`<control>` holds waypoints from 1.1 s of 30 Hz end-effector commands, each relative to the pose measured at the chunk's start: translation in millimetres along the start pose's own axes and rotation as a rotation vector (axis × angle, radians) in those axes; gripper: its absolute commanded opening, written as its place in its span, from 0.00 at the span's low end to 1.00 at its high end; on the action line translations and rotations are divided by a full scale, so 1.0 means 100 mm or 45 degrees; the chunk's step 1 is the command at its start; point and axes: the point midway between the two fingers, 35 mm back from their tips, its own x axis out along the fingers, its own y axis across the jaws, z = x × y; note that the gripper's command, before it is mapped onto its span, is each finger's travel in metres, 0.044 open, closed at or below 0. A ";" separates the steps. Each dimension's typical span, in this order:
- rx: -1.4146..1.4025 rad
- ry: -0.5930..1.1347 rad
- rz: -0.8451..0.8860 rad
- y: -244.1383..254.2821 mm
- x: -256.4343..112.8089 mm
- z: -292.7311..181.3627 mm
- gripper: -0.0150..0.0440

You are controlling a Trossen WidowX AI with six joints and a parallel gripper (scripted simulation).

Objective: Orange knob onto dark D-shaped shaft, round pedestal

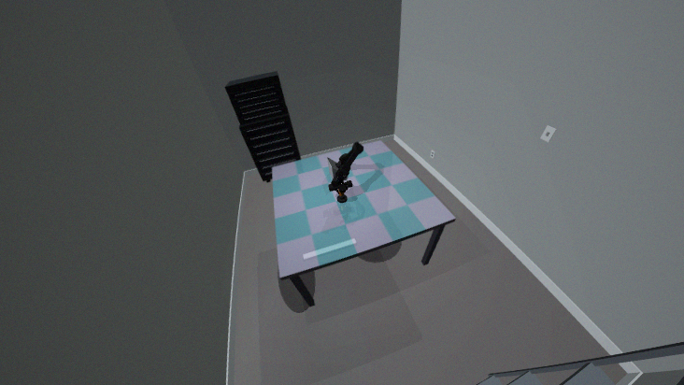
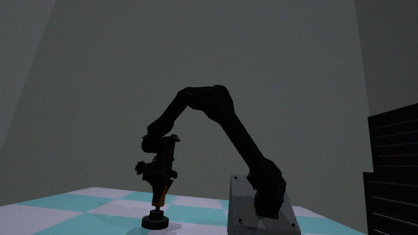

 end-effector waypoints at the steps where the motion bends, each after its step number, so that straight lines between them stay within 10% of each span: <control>1: 0.005 -0.002 0.004 0.01 0.01 0.00 0.25; 33: -0.261 -0.002 0.004 0.00 -0.01 0.00 0.25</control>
